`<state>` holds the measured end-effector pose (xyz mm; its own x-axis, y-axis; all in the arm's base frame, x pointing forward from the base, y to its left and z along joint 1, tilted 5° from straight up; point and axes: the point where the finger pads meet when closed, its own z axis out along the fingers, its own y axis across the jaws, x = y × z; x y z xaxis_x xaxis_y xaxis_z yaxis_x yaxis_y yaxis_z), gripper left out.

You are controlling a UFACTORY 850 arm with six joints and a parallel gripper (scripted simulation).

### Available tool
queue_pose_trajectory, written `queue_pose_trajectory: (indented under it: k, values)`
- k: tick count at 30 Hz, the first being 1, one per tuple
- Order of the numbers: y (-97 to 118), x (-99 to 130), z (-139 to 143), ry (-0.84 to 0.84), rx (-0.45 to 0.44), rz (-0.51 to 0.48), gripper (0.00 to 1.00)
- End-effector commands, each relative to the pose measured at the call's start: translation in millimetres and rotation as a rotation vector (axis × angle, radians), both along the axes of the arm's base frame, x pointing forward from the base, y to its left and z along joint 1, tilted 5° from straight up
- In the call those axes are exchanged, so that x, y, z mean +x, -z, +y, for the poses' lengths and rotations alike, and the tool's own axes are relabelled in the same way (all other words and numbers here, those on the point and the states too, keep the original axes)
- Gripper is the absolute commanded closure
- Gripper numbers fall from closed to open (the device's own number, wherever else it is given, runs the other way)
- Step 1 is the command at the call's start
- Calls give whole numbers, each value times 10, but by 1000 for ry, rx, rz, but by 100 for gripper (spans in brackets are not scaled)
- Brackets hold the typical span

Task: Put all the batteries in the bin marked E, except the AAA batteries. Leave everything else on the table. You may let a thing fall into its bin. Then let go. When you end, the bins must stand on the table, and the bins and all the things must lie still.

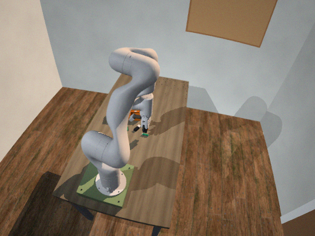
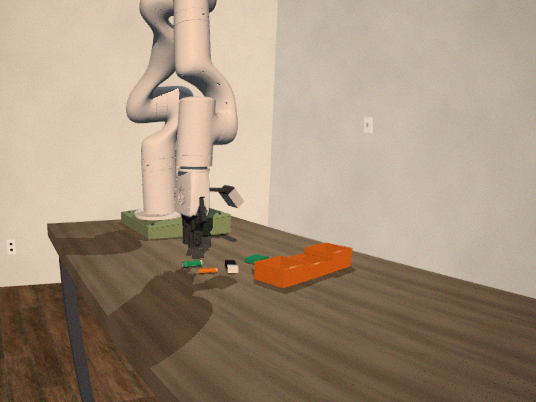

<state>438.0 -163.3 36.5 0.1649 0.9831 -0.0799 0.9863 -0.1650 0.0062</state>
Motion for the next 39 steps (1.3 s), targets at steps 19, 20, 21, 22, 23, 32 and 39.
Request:
queue_pose_trajectory:
  k: [19,20,21,22,23,32,39]
  values:
    - [443,3,-42,0,-3,-1,72]
    - [457,3,-43,0,-3,-1,72]
    - [470,2,-44,0,-3,-1,72]
    - [483,2,-45,0,-3,-1,72]
    - [483,2,-44,0,-3,-1,72]
    - [483,2,-44,0,-3,-1,72]
    - [483,2,-44,0,-3,-1,100]
